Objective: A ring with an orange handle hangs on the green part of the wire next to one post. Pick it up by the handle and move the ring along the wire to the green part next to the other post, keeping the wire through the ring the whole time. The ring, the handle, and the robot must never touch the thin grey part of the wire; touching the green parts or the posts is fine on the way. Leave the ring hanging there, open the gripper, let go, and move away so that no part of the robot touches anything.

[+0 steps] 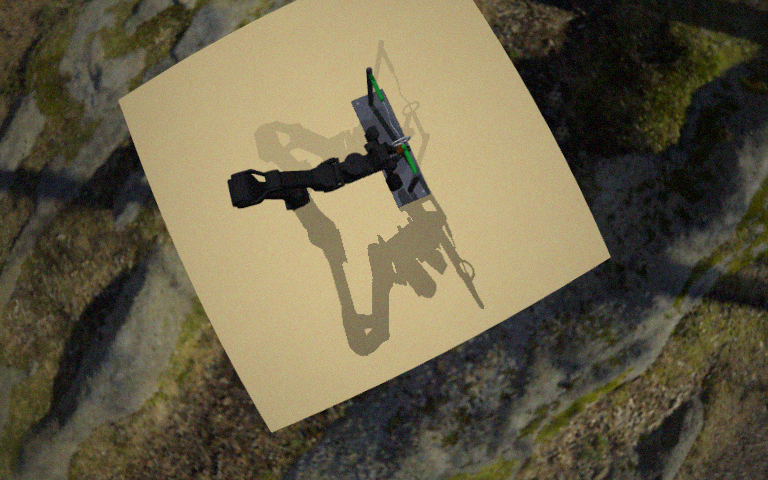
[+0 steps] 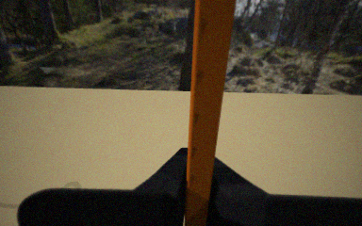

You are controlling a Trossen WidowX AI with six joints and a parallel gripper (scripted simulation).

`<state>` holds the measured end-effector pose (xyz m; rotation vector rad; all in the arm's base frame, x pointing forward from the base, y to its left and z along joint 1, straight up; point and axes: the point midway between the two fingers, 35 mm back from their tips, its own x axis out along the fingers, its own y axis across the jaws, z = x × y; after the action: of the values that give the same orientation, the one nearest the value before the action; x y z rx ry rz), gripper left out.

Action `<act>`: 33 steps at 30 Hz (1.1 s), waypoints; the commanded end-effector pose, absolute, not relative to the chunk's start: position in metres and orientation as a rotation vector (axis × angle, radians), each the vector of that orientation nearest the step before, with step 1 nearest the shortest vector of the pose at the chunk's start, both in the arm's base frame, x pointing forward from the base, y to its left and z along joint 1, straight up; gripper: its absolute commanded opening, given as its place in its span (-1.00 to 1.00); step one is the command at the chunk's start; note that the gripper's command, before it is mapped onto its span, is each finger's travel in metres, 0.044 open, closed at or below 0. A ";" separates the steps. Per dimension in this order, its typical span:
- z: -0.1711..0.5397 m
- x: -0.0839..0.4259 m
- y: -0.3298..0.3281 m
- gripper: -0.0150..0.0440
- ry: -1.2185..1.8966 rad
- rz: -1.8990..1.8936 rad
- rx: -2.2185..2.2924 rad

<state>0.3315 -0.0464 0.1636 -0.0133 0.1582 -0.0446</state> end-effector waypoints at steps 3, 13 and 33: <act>0.164 0.332 -0.042 -1.00 0.160 -0.038 -0.028; 0.164 0.332 -0.039 -1.00 0.162 -0.007 -0.085; 0.162 0.332 -0.033 -1.00 0.167 0.054 -0.194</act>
<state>0.3322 -0.0357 0.1639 -0.1839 0.1641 0.0460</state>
